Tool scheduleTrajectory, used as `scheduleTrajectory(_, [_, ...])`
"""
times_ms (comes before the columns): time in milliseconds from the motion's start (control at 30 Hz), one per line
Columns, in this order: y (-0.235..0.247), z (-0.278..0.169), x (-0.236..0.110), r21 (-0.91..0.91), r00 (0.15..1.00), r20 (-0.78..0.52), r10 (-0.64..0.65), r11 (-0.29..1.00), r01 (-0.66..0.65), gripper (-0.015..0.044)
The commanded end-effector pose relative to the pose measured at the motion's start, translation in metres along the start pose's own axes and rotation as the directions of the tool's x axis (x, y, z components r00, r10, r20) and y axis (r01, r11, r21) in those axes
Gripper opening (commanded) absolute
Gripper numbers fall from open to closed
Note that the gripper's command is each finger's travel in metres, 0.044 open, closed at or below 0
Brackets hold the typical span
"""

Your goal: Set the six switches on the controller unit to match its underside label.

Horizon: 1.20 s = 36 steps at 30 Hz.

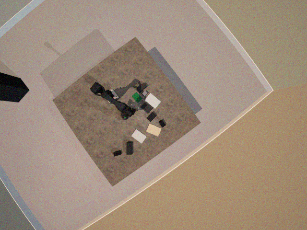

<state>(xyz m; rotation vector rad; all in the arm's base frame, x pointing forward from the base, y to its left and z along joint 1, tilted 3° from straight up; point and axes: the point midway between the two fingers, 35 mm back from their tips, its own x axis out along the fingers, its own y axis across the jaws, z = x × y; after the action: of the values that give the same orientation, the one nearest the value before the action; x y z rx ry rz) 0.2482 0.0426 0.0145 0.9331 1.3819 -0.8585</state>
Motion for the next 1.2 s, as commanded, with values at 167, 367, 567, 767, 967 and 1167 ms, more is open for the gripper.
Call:
scheduleTrajectory(167, [-0.003, -0.002, 0.016, -0.003, 1.0, -0.012, -0.014, 1.0, 0.014, 0.0])
scheduleTrajectory(367, [-0.003, -0.002, 0.023, -0.003, 1.0, -0.012, -0.014, 1.0, 0.014, 0.0])
scheduleTrajectory(567, [-0.003, -0.002, 0.024, -0.003, 1.0, -0.012, -0.014, 1.0, 0.014, 0.0])
scheduleTrajectory(767, [-0.003, -0.002, 0.024, -0.003, 1.0, -0.012, -0.014, 1.0, 0.014, 0.0])
scheduleTrajectory(967, [-0.003, -0.002, 0.024, -0.003, 1.0, -0.012, -0.014, 1.0, 0.014, 0.0])
scheduleTrajectory(1167, [-0.003, -0.002, 0.024, -0.003, 1.0, -0.012, -0.014, 1.0, 0.014, 0.0])
